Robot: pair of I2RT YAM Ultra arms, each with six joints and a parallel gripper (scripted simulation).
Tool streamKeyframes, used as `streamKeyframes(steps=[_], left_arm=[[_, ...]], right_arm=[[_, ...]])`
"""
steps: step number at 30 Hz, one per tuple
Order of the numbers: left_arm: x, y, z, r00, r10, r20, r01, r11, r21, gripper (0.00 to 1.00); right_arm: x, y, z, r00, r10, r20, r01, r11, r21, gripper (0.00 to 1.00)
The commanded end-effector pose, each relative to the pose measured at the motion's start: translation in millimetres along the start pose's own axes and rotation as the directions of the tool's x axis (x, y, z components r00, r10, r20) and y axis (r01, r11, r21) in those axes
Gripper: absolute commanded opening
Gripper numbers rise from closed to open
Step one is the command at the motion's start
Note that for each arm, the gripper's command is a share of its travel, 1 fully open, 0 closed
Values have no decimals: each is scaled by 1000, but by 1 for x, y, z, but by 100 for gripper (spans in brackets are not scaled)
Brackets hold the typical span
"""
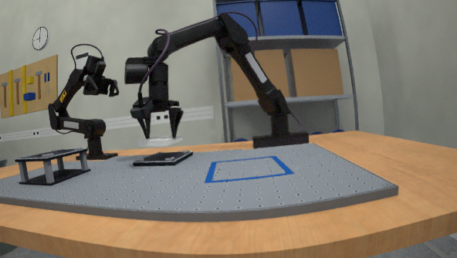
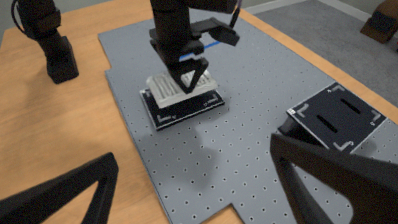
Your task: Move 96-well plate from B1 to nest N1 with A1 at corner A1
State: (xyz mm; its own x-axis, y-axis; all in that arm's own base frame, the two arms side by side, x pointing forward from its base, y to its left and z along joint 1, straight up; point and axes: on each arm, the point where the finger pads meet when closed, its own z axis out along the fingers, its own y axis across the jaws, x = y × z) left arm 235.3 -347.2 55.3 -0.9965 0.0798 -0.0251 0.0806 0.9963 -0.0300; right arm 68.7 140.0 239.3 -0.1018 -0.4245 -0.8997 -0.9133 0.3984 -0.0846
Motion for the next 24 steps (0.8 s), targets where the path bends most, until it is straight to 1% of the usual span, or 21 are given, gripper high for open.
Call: streamKeyframes(steps=[1, 10, 14, 24], left_arm=[[-4, 7, 13, 1000, -3, 5, 3, 1000, -25, 77], [-4, 8, 13, 1000, -3, 2, 3, 1000, -29, 77], [0, 13, 13, 1000, -12, -9, 12, 999, -52, 77], [0, 6, 16, 1000, -5, -5, 4, 999, -51, 77]], right_arm=[[8, -1, 0, 1000, -4, -17, 4, 1000, -4, 100], [8, -1, 0, 1000, -4, -17, 4, 1000, -4, 100], [8, -1, 0, 1000, -4, -17, 4, 1000, -4, 100], [8, -1, 0, 1000, -4, -17, 4, 1000, -4, 100]])
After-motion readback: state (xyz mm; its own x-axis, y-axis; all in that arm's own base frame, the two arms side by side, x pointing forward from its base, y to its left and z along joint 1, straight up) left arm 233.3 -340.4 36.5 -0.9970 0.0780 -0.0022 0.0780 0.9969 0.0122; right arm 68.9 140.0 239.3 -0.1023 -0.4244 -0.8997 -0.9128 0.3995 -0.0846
